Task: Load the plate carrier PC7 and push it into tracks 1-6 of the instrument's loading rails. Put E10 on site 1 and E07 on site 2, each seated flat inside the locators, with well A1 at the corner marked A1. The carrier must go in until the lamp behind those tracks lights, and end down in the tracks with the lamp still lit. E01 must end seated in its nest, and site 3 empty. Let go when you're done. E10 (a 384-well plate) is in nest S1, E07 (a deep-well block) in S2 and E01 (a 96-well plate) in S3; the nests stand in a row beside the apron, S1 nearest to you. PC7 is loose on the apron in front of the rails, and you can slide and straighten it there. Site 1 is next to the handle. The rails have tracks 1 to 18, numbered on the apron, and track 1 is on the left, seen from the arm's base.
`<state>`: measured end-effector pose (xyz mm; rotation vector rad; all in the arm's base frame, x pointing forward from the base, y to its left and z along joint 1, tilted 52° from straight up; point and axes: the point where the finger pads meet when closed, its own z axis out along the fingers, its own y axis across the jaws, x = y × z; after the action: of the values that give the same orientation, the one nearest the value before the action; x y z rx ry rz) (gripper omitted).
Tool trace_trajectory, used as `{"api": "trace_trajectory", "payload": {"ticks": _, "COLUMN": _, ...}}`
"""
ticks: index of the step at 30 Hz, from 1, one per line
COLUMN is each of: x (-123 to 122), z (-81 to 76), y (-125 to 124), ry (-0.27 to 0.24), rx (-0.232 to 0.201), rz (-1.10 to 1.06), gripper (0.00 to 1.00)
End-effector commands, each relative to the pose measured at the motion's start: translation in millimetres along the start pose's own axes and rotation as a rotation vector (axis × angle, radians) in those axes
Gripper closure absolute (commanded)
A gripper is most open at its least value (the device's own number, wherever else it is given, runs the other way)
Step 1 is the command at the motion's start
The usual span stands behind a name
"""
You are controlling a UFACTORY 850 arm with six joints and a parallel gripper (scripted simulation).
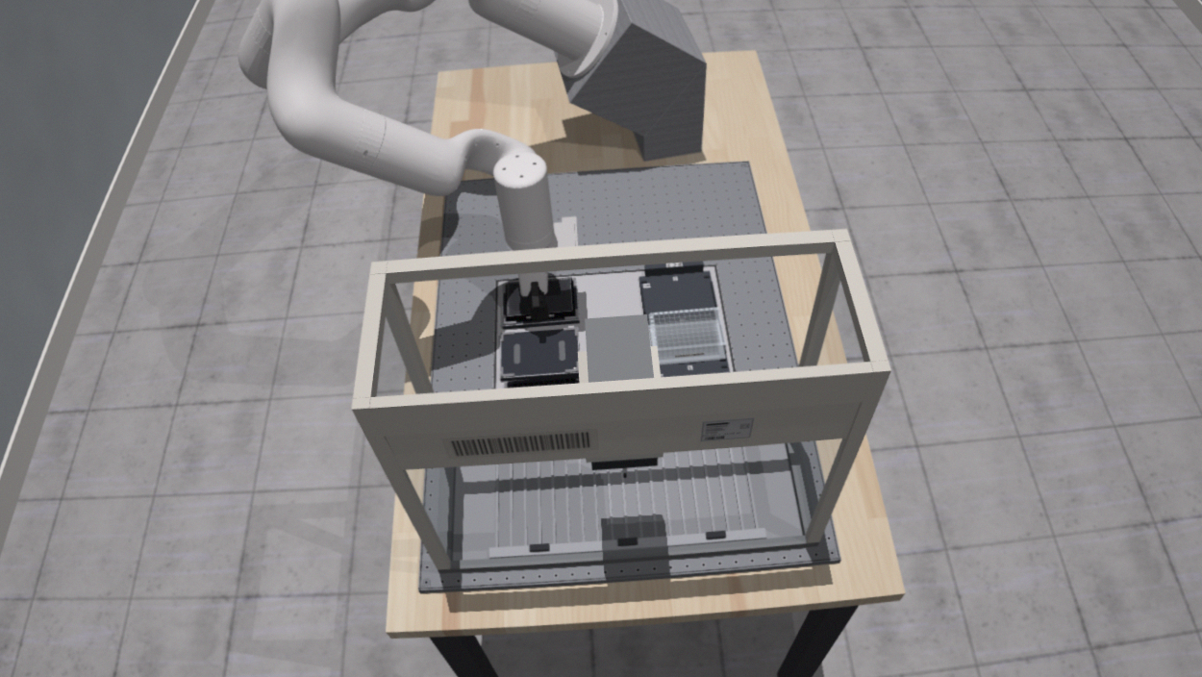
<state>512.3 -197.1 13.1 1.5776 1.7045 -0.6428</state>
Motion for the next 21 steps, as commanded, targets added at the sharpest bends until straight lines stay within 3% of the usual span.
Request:
{"api": "trace_trajectory", "payload": {"ticks": 1, "x": 0.0, "z": -0.4, "y": 0.4, "ry": 0.0, "rx": -0.001, "rz": 0.0, "gripper": 1.0}}
{"api": "trace_trajectory", "payload": {"ticks": 21, "x": 0.0, "z": -7.7, "y": 0.4, "ry": 0.0, "rx": -0.001, "rz": 0.0, "gripper": 1.0}}
